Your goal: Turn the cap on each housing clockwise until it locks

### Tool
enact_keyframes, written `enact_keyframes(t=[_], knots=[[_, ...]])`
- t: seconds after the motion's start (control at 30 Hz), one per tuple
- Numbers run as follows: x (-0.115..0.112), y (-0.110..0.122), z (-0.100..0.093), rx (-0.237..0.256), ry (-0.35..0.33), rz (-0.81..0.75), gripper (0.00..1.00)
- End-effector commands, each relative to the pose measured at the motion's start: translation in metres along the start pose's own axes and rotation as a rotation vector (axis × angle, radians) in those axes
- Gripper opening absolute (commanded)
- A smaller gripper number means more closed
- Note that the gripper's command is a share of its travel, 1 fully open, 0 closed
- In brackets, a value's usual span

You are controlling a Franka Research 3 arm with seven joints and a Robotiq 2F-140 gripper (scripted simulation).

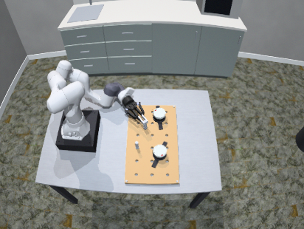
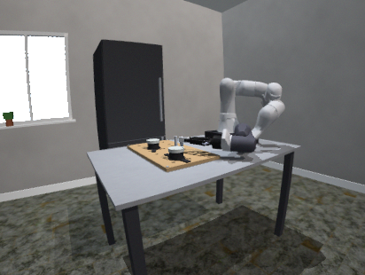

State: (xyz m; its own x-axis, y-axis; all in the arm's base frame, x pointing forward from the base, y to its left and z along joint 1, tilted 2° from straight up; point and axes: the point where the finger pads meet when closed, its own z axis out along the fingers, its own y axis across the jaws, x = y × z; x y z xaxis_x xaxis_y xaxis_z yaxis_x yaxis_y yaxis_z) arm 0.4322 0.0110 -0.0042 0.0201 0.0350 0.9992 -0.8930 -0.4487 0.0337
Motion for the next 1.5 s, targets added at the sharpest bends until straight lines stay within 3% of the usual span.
enact_keyframes(t=[0.0,0.23,0.27,1.47], knots=[[0.0019,0.0019,0.0014,-0.007,0.006,0.005,0.1],[0.0019,0.0019,0.0014,-0.007,0.006,0.005,0.1],[0.0019,0.0019,0.0014,-0.007,0.006,0.005,0.36],[0.0019,0.0019,0.0013,-0.007,0.006,0.005,0.36]])
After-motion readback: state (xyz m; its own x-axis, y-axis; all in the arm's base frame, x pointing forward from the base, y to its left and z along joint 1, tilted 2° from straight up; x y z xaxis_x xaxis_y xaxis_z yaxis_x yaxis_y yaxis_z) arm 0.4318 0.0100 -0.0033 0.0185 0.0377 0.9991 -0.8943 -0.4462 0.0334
